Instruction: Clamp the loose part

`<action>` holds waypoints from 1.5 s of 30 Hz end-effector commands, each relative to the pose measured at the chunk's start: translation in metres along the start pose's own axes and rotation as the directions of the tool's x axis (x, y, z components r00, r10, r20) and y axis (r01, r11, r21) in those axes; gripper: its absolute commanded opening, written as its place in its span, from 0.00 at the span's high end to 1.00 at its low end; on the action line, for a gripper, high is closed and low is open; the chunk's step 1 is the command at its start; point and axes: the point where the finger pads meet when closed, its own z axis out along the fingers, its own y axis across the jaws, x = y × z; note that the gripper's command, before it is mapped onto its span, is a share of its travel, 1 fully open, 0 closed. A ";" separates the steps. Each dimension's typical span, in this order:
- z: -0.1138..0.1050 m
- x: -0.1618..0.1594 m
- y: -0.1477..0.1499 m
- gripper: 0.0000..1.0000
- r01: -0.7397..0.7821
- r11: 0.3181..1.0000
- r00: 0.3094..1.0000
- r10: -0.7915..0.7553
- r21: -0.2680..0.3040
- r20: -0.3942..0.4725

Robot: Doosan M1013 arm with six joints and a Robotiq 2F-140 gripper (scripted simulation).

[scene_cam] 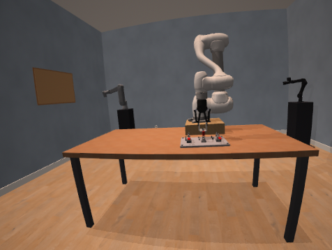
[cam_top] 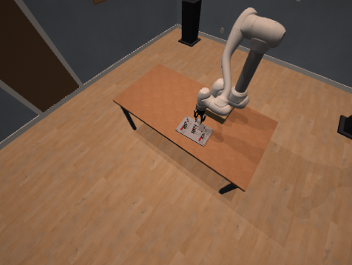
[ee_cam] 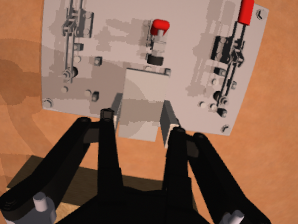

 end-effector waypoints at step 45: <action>0.050 0.002 0.000 0.90 0.000 1.000 1.000 0.000 0.000 0.000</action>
